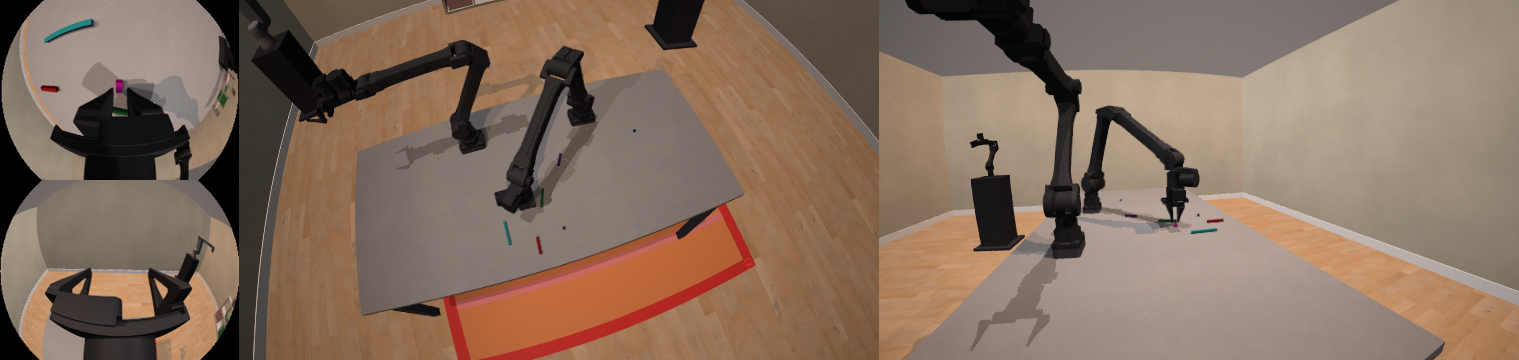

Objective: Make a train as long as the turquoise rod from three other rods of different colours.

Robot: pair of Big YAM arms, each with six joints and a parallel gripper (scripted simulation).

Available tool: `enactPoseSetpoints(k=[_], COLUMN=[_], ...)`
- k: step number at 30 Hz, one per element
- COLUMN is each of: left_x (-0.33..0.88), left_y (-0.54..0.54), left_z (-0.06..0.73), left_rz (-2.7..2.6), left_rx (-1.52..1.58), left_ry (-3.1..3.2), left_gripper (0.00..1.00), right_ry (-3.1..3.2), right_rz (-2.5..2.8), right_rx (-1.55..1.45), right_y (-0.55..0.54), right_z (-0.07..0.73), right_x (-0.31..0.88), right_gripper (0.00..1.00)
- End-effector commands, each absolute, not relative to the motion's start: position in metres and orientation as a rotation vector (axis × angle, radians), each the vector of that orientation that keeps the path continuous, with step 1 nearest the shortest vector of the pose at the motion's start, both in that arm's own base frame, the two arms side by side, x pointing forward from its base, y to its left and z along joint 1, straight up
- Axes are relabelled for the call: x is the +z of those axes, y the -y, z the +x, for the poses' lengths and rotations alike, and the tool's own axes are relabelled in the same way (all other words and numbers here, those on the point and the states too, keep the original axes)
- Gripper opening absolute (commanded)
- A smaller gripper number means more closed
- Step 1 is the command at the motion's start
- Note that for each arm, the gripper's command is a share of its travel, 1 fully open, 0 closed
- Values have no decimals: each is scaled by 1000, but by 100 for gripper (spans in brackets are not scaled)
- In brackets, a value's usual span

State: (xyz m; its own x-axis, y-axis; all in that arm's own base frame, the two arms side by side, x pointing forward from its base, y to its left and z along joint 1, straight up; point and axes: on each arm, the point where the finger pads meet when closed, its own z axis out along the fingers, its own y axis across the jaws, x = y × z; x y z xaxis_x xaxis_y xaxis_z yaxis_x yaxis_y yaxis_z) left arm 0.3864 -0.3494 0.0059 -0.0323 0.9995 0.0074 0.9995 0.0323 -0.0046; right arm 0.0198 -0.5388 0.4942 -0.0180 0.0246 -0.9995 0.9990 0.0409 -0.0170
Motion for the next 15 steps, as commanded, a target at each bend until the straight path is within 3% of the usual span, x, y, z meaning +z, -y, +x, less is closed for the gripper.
enactPoseSetpoints(k=[1, 15], left_x=[42, 24], left_y=[366, 364], left_z=[410, 409], left_rz=[-2252, -2225], left_rx=[-2, 1], left_ry=[2301, 2276], left_gripper=[23, 23], right_ry=[-1224, -1224], right_rz=[1185, 1185], right_rx=[-1185, -1185], right_y=[545, 545], right_z=[17, 17], right_x=[501, 501], right_gripper=[100, 100])
